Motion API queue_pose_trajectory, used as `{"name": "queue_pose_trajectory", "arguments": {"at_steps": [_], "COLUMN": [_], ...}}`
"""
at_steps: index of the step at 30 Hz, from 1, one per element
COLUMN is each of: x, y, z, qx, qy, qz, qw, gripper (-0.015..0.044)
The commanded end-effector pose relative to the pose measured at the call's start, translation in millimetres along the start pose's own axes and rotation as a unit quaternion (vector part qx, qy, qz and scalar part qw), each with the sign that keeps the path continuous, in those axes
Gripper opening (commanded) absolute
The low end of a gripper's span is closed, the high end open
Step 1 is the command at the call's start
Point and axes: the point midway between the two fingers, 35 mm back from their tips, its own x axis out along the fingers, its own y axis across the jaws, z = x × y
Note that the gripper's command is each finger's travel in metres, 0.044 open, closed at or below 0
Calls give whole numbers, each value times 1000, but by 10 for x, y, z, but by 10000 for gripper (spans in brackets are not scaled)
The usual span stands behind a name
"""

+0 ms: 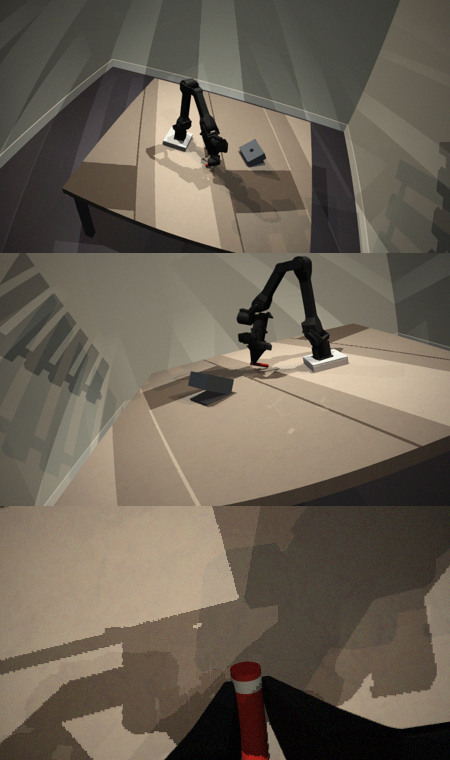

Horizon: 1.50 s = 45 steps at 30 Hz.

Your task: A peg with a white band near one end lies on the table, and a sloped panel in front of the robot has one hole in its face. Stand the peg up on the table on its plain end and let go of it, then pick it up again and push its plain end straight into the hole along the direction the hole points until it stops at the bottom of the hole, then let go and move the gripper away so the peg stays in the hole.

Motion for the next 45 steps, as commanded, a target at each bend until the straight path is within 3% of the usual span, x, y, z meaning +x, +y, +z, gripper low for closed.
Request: {"name": "queue_pose_trajectory", "arguments": {"at_steps": [1,45], "x": [-16,-241], "y": [24,21], "z": [-42,-248], "qx": [0,1], "qy": [-19,-206], "qz": [4,4], "qw": [1000,978], "gripper": [50,50]}}
